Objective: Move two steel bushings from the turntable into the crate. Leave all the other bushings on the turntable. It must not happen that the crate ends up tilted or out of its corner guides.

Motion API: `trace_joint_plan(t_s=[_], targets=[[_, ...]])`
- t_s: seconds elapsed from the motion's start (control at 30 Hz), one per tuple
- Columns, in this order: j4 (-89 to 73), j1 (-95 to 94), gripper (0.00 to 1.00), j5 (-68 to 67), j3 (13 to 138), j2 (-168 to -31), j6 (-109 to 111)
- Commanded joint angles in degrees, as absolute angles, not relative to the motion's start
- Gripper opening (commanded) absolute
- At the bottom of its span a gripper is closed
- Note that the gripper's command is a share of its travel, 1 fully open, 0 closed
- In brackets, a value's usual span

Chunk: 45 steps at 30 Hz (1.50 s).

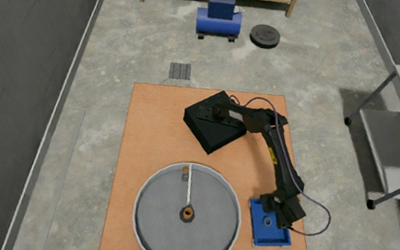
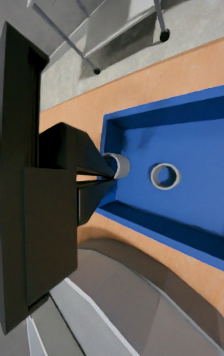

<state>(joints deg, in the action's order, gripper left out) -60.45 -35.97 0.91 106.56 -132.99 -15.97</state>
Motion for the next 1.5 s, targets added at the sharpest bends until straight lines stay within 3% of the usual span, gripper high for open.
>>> trace_joint_plan(t_s=[0.0, 1.47], targets=[[-61.3, -35.6, 0.00, 0.1, 109.4, -131.8, -15.8], [-59.7, -35.6, 0.00, 0.1, 109.5, -132.8, -15.8]])
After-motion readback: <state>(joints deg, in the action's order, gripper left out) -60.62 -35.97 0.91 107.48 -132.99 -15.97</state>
